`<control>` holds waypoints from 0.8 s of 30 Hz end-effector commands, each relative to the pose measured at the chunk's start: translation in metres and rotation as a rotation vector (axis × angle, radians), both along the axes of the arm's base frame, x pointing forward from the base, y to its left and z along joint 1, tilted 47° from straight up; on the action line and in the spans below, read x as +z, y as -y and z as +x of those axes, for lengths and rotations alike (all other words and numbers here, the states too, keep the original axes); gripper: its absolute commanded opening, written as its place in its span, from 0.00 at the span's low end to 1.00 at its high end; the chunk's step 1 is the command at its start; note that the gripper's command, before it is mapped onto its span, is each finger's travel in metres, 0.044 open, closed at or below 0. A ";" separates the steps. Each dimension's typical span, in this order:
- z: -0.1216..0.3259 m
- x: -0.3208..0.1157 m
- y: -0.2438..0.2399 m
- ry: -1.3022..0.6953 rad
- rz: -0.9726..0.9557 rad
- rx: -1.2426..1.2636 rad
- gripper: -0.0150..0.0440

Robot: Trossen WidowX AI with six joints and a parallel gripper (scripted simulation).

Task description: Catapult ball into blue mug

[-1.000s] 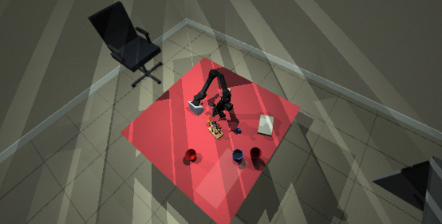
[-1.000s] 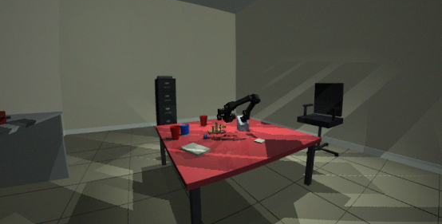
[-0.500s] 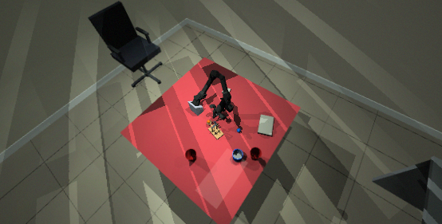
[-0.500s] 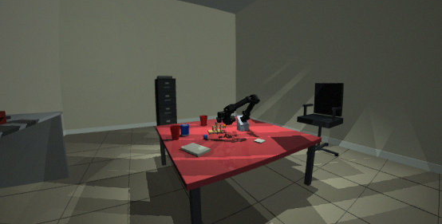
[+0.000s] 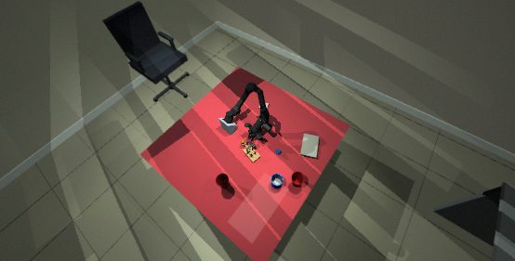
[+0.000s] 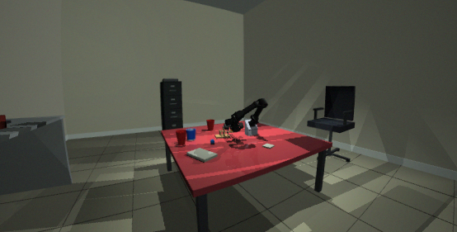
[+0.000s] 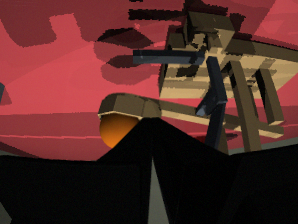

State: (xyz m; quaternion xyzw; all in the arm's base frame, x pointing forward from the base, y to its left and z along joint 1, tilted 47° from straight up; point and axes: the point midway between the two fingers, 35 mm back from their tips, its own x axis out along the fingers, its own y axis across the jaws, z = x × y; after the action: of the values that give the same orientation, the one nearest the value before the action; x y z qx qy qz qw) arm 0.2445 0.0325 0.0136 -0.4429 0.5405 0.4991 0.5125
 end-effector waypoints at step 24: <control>-0.007 -0.030 -0.033 -0.006 0.005 -0.002 0.25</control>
State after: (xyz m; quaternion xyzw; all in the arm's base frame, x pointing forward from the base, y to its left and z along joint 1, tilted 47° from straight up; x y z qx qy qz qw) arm 0.2398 0.0617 -0.0129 -0.4420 0.5402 0.5001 0.5126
